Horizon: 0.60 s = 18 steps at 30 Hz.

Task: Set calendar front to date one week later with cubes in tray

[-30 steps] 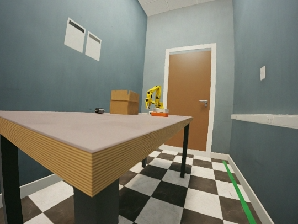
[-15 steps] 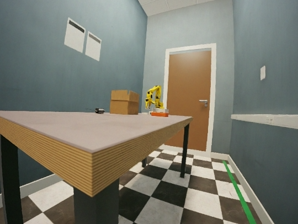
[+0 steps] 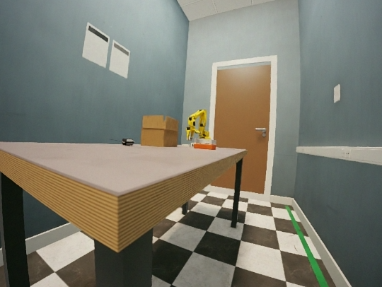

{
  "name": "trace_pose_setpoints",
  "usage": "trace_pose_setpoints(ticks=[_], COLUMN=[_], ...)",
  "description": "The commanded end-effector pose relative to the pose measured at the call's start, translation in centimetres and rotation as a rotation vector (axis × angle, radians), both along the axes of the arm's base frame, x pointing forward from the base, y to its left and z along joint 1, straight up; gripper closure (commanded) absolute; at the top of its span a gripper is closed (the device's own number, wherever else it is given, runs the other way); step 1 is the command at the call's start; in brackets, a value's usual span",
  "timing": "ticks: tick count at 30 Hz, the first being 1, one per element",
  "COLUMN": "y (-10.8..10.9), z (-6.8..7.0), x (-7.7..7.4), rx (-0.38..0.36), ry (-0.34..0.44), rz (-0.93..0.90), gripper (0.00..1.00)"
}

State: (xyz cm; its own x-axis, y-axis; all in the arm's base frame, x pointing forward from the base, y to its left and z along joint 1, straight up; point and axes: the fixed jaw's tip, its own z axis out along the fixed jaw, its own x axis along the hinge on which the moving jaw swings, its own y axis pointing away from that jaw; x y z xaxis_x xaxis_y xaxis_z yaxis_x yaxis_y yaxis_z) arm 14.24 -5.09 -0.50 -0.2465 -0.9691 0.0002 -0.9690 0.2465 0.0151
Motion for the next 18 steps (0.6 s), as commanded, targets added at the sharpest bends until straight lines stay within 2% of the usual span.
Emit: trace_pose_setpoints(ticks=[1, 18], y=[-0.11, -0.18], z=[-0.12, -0.12], x=[0.08, 0.30], rx=[0.002, 0.002], ry=[0.002, 0.002], rz=[-0.018, -0.018], gripper=[1.00, 1.00])
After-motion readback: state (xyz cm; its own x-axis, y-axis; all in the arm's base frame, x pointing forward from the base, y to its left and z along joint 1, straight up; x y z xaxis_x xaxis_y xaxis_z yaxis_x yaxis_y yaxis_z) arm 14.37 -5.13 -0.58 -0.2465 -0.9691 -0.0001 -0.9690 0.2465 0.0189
